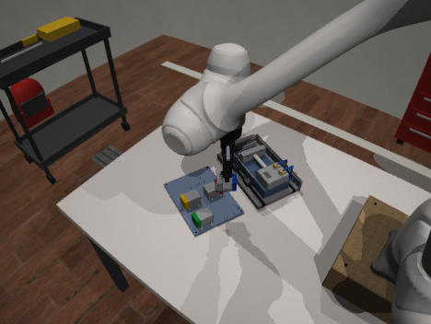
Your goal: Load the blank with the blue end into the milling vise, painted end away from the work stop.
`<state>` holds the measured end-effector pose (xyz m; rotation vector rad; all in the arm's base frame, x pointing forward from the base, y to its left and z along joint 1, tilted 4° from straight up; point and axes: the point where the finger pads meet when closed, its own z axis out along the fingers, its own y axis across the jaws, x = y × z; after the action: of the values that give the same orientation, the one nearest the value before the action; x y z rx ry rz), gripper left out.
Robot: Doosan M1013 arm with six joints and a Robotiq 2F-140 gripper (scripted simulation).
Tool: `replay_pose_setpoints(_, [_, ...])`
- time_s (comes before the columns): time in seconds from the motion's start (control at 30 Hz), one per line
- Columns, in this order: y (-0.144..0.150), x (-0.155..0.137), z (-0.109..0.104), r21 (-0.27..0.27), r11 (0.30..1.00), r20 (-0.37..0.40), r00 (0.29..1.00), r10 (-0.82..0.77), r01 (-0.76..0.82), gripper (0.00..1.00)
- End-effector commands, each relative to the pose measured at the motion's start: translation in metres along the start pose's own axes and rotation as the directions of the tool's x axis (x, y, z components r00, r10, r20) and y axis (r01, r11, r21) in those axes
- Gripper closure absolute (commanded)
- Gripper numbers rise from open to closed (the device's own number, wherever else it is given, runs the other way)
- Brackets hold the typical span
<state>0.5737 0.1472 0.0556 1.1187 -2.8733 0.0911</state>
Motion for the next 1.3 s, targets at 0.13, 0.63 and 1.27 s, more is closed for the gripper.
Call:
replay_pose_setpoints(0.13, [0.0000,0.0000,-0.0001,-0.001,0.997,0.000,0.997,-0.074,0.074,1.00])
replay_pose_setpoints(0.63, [0.0000,0.0000,-0.0001,-0.003,0.959,0.002,0.959,-0.285,0.285,1.00])
replay_pose_setpoints(1.27, [0.0000,0.0000,-0.0001,-0.003,0.890,0.003,0.890,-0.457,0.457,1.00])
